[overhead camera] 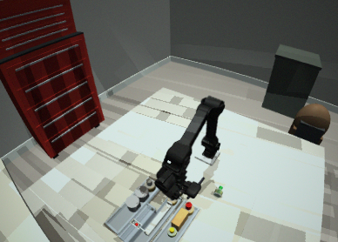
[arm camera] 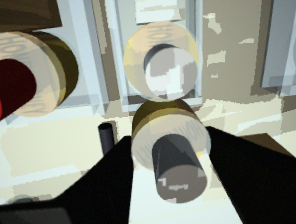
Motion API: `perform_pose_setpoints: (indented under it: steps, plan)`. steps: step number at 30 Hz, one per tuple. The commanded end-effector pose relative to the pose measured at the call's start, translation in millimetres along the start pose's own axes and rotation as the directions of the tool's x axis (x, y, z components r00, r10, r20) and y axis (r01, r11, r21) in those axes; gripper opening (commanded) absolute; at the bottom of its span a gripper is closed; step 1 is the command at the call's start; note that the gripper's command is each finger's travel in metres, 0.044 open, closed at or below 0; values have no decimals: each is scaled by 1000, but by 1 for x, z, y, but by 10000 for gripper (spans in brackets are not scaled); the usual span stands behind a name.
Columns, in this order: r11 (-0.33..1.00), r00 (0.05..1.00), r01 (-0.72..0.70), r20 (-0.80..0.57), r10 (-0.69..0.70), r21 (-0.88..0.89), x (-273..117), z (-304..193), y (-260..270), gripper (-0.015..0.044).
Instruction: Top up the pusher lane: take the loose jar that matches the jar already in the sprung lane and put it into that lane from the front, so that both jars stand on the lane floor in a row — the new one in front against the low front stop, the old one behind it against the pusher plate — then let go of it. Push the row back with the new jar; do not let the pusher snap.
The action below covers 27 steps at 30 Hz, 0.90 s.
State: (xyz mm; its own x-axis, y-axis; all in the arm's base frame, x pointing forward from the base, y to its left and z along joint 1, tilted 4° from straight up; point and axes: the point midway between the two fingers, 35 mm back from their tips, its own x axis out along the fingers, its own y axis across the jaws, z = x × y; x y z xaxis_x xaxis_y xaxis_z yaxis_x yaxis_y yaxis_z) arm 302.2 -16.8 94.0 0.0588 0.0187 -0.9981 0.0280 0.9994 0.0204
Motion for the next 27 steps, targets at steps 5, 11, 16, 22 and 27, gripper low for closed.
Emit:
perform_pose_setpoints:
  steps: [5, 11, 16, 22, 27]
  plan:
    - [1000, 1000, 4, 31, -4, 5, -4, 13, 0, 0]
    - [1000, 1000, 4, 31, -4, 5, -5, 16, -1, 0]
    - [1000, 1000, 4, 31, -4, 5, -5, 18, -1, 0]
    - [1000, 999, 4, 31, -4, 5, -5, 21, -1, 0]
    - [1000, 999, 4, 32, -4, 5, -6, 24, -1, 0]
